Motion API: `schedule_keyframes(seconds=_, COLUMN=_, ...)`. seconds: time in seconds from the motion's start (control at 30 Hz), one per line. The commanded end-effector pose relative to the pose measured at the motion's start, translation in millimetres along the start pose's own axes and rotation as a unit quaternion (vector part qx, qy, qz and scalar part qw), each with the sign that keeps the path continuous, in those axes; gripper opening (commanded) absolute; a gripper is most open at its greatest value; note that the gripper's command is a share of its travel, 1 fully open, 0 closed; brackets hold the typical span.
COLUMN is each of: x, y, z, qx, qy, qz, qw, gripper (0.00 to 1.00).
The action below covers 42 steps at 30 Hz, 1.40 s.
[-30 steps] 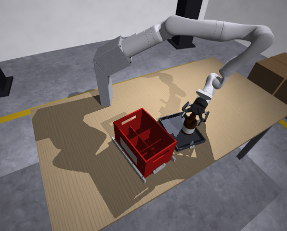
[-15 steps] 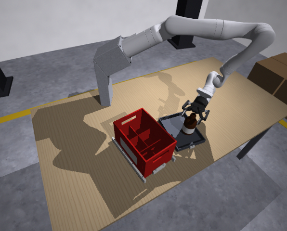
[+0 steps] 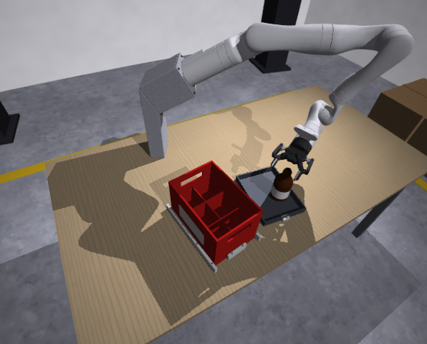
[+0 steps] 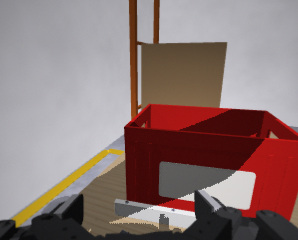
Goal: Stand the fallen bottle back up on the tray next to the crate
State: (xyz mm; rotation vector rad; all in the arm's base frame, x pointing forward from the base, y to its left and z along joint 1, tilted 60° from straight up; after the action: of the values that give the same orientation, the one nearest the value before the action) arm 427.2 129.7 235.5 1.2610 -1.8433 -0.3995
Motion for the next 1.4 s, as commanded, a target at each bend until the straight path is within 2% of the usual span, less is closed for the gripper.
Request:
schedule_keyframes(seconds=0.0, x=7.8, y=3.4, z=-2.1, qx=0.003, qy=-0.005, qz=0.001, qw=1.0, gripper=1.0)
schedule_keyframes(seconds=0.53, x=39.3, y=15.3, z=6.1, qx=0.003, qy=-0.005, qz=0.001, qw=1.0, gripper=1.0)
schedule_keyframes(seconds=1.0, x=54.0, y=20.8, z=9.8, qx=0.003, qy=-0.005, qz=0.001, qw=1.0, gripper=1.0)
schedule_keyframes(seconds=1.37, x=57.2, y=22.0, z=10.7, qx=0.003, qy=-0.005, qz=0.001, qw=1.0, gripper=1.0)
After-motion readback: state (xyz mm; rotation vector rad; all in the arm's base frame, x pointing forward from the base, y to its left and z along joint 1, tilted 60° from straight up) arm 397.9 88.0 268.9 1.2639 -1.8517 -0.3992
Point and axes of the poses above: the point where the finger pads meet when closed, its own y axis back along the fingers, its own z axis across the jaws, x = y × z, the point moved 4 cm from there along y, back along the fingers, and after that the axes turned 14 degrees about y, right-handed, at the moved point
